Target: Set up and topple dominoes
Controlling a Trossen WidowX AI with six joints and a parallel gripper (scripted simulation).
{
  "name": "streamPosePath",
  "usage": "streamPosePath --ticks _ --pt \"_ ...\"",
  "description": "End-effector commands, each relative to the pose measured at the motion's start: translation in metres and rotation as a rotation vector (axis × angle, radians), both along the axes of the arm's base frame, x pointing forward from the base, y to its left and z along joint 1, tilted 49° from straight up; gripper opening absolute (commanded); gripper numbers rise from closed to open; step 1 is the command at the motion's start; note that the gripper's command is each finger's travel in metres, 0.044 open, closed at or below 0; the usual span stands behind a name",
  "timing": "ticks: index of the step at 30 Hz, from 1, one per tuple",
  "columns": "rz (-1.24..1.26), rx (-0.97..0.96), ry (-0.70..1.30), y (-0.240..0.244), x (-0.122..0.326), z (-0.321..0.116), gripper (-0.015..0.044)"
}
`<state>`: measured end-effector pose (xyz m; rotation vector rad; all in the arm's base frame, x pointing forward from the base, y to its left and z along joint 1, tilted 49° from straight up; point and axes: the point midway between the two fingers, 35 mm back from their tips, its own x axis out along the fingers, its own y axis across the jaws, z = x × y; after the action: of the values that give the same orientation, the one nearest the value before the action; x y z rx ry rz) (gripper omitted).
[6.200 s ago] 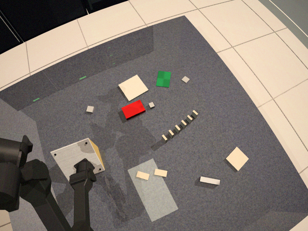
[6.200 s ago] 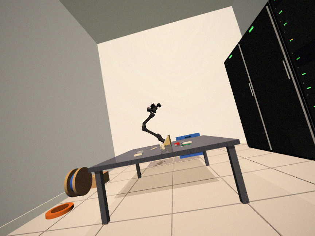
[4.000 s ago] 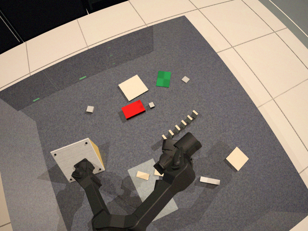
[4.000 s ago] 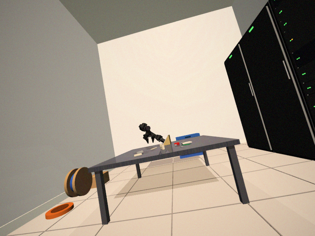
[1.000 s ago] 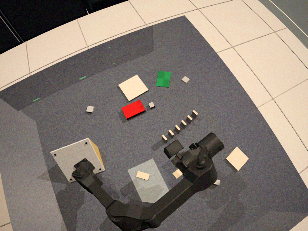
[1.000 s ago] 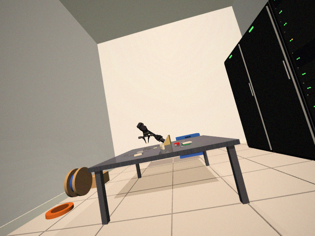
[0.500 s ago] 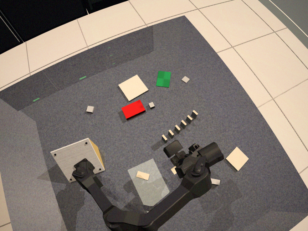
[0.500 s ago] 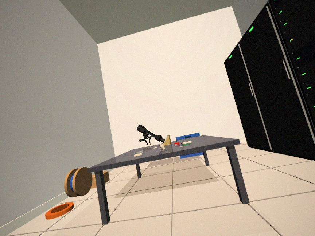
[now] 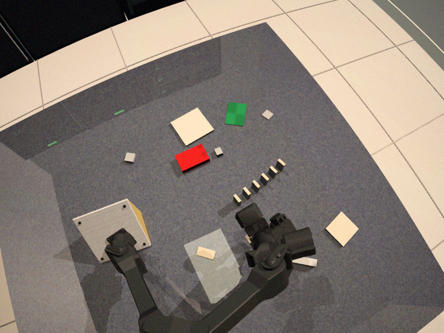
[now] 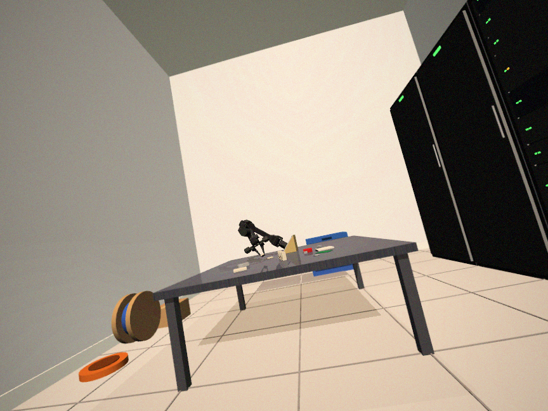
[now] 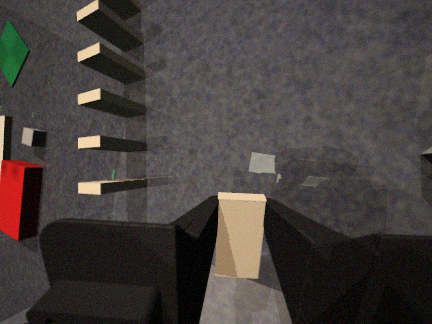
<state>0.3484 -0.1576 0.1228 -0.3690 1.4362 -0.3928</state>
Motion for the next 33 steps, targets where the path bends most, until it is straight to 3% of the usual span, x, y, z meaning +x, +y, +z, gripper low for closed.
streamPosePath --ticks 1,33 --pt "0.033 0.039 -0.062 -0.002 0.001 -0.004 0.0107" --pt "0.388 0.073 -0.557 -0.018 0.002 0.000 0.0107"
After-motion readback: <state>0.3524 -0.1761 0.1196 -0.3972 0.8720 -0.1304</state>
